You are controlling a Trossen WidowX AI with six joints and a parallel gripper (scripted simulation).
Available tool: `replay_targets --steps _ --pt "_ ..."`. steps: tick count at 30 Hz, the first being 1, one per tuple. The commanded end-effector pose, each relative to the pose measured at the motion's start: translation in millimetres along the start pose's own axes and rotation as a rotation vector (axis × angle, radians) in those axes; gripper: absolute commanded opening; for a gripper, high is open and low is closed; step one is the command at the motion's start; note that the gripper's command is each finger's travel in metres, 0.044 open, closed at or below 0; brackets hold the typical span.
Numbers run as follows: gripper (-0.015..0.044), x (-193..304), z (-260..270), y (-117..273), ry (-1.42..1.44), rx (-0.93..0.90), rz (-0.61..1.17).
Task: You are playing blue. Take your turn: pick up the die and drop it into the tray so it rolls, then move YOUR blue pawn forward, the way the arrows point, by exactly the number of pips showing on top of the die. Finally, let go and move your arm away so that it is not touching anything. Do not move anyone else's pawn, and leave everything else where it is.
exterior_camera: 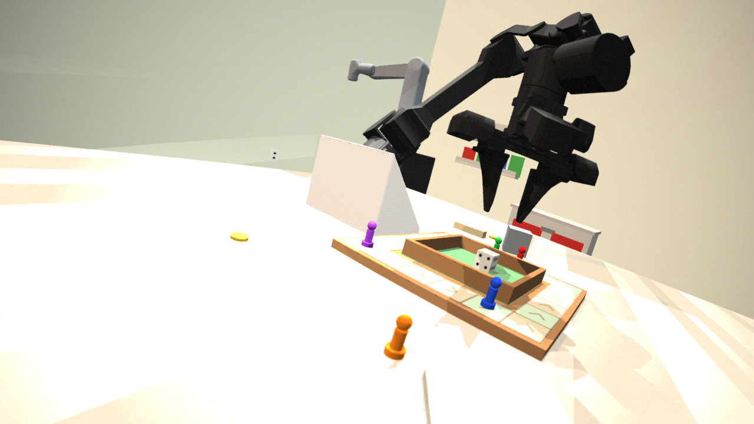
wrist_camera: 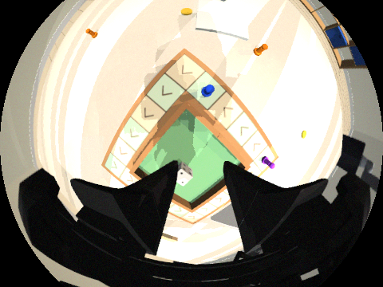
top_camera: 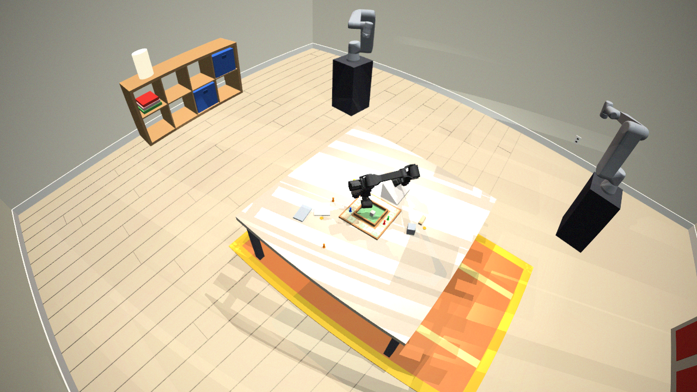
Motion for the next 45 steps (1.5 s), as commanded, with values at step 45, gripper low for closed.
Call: replay_targets --steps 45 --pt "0.02 -74.5 -22.5 -52.1 0.969 -0.057 -0.026"
Point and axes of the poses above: the point midway between the two fingers, 35 mm back from their tips, its own y axis back along the fingers, its own z axis across the jaws, x = y × z, the point moved 6 cm from there along y, back along the fingers, and after that the axes turned 4 degrees about y, right-handed, at the moved point
